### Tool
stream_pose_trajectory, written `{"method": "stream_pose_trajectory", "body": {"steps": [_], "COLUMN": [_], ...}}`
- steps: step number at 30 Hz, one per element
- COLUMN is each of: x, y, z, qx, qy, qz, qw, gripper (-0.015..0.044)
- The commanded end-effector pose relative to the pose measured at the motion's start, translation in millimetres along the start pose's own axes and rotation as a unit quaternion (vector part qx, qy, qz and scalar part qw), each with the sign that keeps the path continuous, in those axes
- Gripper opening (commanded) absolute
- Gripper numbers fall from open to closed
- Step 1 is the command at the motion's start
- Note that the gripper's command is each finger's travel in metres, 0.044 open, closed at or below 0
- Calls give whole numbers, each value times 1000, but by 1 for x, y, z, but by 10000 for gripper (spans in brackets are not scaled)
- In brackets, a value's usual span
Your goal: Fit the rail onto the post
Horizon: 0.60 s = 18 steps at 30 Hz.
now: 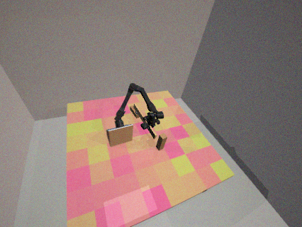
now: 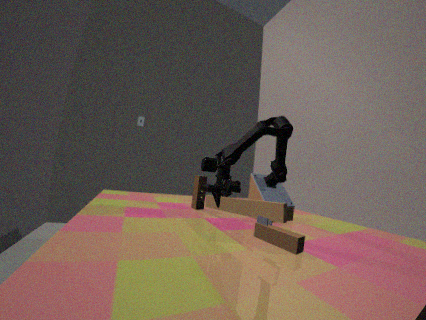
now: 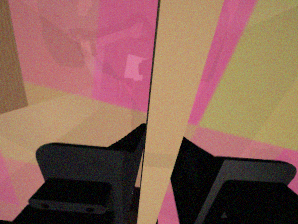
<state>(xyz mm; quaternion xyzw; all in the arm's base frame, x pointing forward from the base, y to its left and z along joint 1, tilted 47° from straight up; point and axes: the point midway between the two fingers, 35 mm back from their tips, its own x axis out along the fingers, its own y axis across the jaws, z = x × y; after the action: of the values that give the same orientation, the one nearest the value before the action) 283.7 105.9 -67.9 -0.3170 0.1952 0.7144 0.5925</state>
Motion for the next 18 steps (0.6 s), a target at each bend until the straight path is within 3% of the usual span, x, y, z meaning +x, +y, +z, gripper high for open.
{"method": "stream_pose_trajectory", "body": {"steps": [1, 18], "x": [-5, -13], "y": [-2, -2], "z": [1, 0], "qx": [-1, -1], "qy": [-3, -3], "qz": [-5, -5], "qw": [1000, 1000], "gripper": [0, 0]}}
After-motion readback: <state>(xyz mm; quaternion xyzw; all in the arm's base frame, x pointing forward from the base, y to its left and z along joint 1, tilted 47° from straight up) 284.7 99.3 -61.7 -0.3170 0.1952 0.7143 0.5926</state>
